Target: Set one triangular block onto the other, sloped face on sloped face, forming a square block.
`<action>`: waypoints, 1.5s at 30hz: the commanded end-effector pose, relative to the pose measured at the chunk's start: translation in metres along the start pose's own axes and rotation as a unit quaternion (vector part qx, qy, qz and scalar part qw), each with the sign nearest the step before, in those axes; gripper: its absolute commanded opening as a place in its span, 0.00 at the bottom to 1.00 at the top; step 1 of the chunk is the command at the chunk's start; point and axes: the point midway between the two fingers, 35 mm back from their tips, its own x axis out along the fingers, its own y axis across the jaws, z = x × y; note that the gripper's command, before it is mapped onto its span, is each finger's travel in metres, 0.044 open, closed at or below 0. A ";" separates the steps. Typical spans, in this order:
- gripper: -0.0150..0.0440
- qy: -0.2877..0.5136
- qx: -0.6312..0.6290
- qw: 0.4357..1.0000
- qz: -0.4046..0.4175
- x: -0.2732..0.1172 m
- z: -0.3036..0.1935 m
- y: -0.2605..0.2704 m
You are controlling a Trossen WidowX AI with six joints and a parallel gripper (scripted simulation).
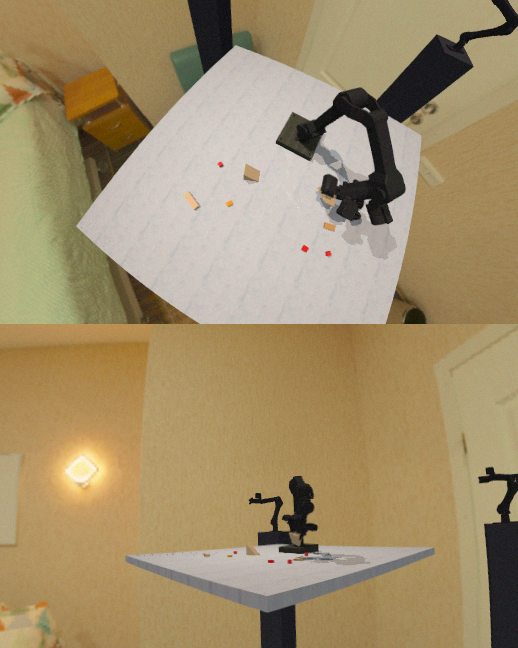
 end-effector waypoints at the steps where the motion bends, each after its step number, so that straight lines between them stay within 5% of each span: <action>1: 0.25 0.001 0.055 0.998 0.016 -0.002 0.000 -0.002; 18: 0.25 0.029 0.330 0.940 0.079 -0.004 0.002 -0.005; 40: 0.25 0.100 0.630 0.757 0.139 -0.011 0.007 -0.009; 45: 0.25 0.102 0.638 0.750 0.140 -0.011 0.007 -0.010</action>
